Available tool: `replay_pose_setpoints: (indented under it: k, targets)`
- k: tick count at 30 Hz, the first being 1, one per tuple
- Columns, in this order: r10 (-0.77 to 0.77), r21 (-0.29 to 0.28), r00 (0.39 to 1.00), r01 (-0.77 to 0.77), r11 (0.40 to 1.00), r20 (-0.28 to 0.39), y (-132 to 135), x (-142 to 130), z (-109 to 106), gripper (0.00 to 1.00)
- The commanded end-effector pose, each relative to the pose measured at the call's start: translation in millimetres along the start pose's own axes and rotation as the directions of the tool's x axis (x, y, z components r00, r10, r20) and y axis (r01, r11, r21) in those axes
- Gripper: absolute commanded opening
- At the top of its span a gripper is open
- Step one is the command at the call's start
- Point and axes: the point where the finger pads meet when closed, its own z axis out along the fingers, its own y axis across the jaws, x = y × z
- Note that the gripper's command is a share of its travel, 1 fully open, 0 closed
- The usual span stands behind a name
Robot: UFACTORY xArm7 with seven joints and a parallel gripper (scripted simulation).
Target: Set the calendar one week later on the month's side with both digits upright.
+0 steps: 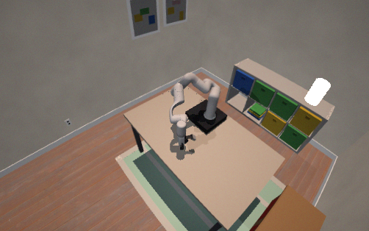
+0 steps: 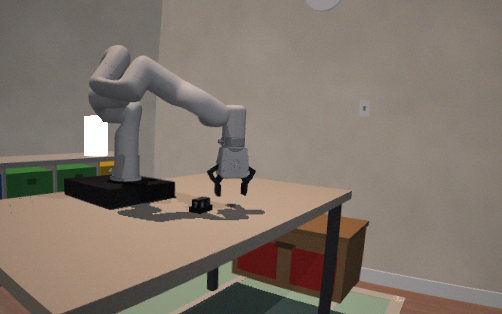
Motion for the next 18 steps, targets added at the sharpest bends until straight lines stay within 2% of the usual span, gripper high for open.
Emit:
replay_pose_setpoints:
  k: [1,5,7,14,18]
  targets:
    - [0.138,-0.003,0.990,-0.138,0.990,0.003,-1.7,-3.0,-1.6,1.00]
    - [0.239,-0.003,0.971,-0.239,0.971,0.003,-6.7,-6.8,-1.6,1.00]
    - [0.239,-0.003,0.971,-0.239,0.971,0.003,-20.1,-17.2,-1.6,1.00]
    - [0.260,-0.003,0.966,-0.260,0.966,0.003,-23.1,-19.4,-1.6,1.00]
    - [0.390,-0.004,0.921,-0.390,0.921,0.002,-25.1,-21.0,-1.6,1.00]
